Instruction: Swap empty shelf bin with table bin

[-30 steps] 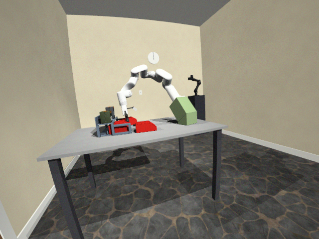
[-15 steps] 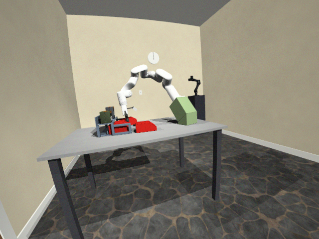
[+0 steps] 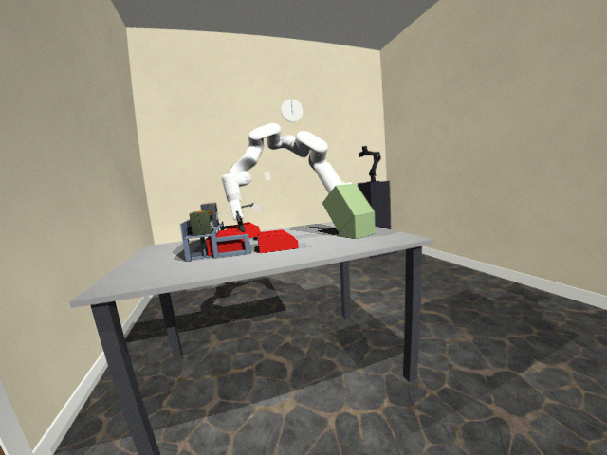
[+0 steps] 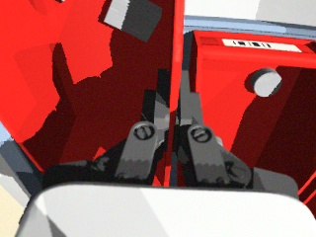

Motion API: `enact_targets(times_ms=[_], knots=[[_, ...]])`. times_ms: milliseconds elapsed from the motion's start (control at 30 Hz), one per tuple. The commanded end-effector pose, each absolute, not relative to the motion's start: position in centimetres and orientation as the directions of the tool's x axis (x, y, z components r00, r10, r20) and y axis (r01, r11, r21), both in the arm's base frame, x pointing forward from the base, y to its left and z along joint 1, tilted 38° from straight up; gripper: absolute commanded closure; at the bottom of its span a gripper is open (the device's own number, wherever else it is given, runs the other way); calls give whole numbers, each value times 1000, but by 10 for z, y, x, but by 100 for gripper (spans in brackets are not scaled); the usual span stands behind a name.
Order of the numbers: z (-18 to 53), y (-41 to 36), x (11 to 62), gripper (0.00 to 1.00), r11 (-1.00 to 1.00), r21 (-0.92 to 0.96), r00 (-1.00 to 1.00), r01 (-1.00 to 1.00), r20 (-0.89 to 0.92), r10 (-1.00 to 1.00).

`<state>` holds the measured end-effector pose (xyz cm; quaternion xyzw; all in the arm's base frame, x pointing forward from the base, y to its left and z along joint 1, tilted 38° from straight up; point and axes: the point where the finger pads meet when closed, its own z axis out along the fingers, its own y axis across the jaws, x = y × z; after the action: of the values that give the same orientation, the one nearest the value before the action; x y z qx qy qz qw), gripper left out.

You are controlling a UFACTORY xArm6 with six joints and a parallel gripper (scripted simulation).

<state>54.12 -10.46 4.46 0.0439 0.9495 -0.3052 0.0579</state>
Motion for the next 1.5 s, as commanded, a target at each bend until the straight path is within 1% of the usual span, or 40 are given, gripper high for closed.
enact_targets(times_ms=[0, 1467], knots=[[46, -104, 545, 100, 810, -574, -989, 119, -142, 45], [49, -104, 558, 100, 810, -574, -987, 119, -155, 35]])
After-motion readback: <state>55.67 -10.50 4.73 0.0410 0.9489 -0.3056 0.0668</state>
